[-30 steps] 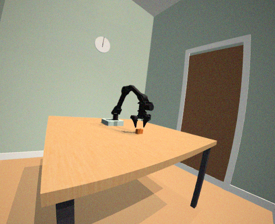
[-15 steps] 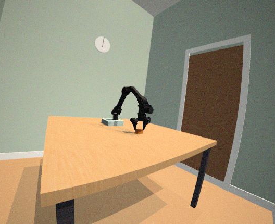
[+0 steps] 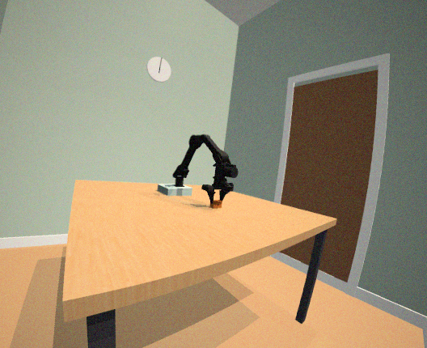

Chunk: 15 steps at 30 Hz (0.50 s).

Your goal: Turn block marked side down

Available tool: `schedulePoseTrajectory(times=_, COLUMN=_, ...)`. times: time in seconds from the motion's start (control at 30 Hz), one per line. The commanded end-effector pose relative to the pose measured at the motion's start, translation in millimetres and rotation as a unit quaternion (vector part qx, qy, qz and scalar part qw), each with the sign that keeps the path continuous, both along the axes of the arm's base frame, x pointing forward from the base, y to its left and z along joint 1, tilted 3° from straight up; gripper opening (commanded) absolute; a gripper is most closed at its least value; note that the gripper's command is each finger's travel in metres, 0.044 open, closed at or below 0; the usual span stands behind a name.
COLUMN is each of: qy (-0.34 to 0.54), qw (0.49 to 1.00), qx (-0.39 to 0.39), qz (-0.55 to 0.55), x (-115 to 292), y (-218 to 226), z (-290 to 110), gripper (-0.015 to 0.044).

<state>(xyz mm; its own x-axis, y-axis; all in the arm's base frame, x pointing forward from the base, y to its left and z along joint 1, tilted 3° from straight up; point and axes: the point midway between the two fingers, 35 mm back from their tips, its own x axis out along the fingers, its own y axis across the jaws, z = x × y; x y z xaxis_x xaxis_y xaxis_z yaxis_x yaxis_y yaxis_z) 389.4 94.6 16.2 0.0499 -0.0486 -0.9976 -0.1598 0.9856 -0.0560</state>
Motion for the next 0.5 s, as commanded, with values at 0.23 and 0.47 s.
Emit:
schedulePoseTrajectory(times=0.23, qy=0.001, qw=1.000, qx=0.000, qz=0.003, x=-0.1, y=-0.1, z=-0.8, gripper=0.0169)
schedulePoseTrajectory(times=0.47, qy=0.001, qw=1.000, qx=0.000, qz=0.003, x=-0.3, y=0.6, z=10.3, gripper=0.0064)
